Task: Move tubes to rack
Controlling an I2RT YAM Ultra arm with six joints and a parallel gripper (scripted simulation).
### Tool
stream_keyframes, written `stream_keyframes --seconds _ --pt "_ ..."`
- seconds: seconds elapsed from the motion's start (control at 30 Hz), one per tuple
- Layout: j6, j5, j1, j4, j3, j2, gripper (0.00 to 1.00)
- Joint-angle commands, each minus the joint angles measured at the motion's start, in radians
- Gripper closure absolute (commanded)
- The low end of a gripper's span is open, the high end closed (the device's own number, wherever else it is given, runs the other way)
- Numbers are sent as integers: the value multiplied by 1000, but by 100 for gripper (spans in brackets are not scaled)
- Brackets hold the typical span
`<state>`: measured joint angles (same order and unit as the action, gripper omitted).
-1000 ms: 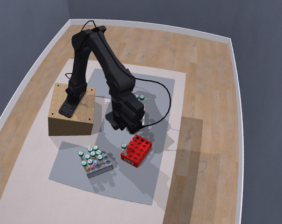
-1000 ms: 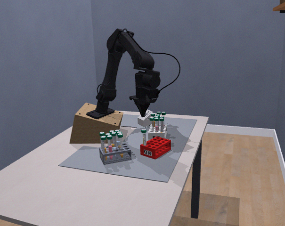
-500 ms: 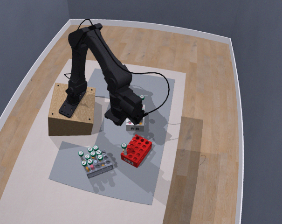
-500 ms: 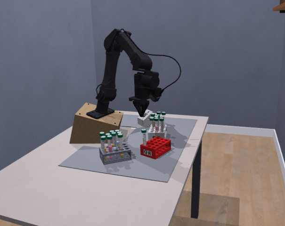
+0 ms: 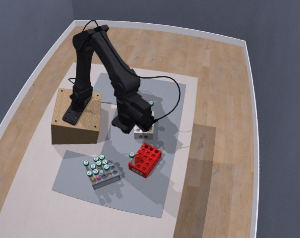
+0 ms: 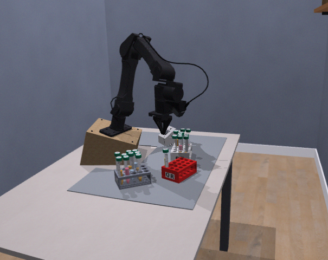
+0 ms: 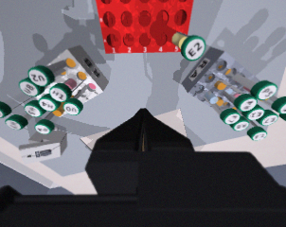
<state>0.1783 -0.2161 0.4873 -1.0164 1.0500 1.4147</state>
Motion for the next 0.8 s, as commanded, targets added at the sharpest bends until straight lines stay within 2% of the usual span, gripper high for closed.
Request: stream_keyframes --seconds 0.0,0.37,0.43,0.77 --pt "91 9 12 9 -18 -29 100" --pt "446 11 8 7 -18 -29 100" --pt "446 11 8 7 -18 -29 100" --pt "779 10 7 7 -18 -30 100"
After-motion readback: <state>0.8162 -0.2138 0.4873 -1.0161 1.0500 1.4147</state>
